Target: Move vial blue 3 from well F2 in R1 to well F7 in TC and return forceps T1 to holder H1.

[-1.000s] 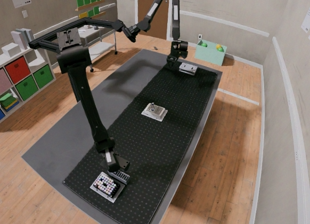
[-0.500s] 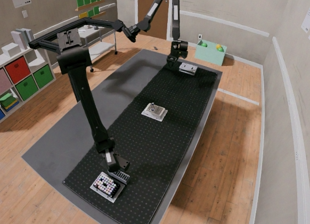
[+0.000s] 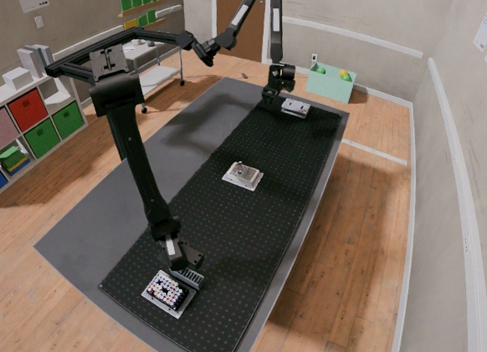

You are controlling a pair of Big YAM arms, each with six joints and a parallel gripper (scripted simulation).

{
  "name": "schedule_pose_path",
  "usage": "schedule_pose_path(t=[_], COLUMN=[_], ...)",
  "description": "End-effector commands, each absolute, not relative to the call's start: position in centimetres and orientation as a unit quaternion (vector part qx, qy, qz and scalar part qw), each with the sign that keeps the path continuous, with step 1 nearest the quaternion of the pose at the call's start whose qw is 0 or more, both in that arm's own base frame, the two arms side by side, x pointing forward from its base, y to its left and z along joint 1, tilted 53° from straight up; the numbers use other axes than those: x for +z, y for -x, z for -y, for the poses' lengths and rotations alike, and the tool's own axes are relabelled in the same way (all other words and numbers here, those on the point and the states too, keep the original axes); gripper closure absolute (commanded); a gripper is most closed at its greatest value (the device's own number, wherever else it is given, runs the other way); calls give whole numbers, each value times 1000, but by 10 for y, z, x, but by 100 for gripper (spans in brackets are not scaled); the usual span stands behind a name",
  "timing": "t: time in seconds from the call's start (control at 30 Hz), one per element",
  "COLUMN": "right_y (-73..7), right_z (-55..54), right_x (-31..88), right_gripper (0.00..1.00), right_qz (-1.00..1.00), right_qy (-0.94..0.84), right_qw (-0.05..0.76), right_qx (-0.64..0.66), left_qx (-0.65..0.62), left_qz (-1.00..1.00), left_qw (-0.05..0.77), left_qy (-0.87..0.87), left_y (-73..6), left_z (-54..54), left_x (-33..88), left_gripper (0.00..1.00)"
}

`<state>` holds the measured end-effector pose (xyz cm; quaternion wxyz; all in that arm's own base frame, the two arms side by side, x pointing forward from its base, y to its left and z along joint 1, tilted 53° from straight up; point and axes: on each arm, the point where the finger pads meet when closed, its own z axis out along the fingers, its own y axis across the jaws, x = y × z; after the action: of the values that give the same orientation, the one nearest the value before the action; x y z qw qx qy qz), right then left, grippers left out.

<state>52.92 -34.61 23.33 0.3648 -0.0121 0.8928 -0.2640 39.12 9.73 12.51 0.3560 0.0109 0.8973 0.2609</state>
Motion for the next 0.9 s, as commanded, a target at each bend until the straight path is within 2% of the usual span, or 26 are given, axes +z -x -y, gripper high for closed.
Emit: schedule_pose_path(t=[0.0,0.3,0.87], right_y=[-530,-530,-513], right_z=[348,348,341], right_x=[243,243,246], right_gripper=[87,76,76], right_qz=[-889,-889,-894], right_qy=[12,12,13], right_qw=[371,371,362], right_qx=[-268,-268,-265], left_qx=[262,262,262], left_qz=[-894,-894,-894], left_qw=[362,362,362], left_qy=[-13,-13,-13], left_y=[-393,-393,-393], left_z=[-97,-97,-97], left_x=[129,129,129], left_gripper=[0,0,0])
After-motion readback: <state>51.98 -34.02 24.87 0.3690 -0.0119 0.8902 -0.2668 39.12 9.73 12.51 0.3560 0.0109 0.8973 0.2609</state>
